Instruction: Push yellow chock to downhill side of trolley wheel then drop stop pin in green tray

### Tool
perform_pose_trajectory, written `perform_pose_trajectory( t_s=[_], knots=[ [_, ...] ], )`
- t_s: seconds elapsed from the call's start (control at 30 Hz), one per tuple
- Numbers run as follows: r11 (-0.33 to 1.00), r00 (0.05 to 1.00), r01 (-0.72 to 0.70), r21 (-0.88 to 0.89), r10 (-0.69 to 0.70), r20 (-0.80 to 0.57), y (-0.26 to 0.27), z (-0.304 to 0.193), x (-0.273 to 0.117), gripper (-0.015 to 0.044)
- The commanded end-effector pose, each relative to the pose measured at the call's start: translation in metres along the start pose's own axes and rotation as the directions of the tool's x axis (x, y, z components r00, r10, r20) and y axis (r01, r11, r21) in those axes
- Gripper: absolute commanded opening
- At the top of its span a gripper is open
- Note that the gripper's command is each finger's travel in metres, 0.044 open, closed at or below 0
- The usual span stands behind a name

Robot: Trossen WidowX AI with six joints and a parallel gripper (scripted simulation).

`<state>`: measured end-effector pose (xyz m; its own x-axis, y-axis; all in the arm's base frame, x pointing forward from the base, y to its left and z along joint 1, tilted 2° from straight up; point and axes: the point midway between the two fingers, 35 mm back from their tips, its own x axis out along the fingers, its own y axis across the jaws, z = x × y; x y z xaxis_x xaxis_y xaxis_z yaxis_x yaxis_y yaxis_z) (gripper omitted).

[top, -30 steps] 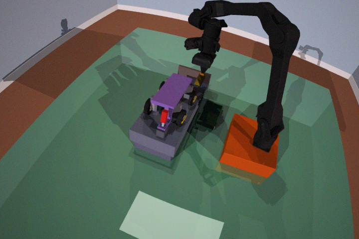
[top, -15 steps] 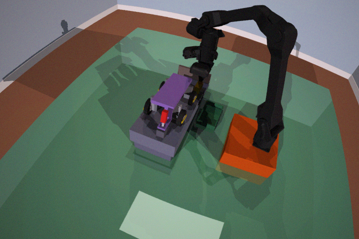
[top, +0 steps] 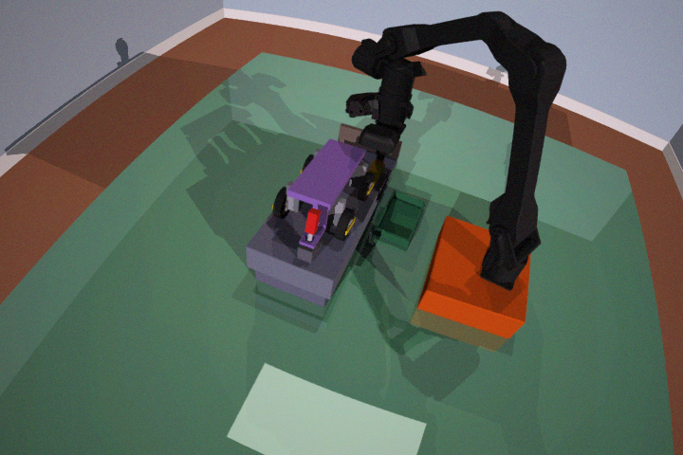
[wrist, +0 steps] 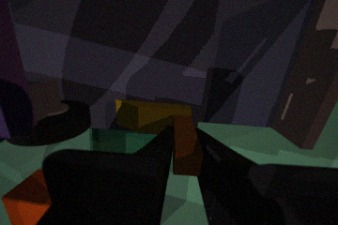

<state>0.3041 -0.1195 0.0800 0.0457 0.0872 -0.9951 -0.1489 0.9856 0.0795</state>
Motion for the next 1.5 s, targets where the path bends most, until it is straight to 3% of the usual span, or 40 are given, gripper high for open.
perform_pose_trajectory(
  t_s=[0.0, 1.23, 1.47],
  knots=[
    [1.000, 1.000, -0.006, 0.003, 0.006, -0.001, 0.005, 0.000, 0.000, 0.0000],
    [1.000, 1.000, -0.001, 0.001, 0.001, 0.002, 0.024, 0.003, -0.004, 0.0000],
    [1.000, 1.000, -0.001, 0.001, 0.001, 0.002, 0.024, 0.003, -0.004, 0.0184]
  ],
)
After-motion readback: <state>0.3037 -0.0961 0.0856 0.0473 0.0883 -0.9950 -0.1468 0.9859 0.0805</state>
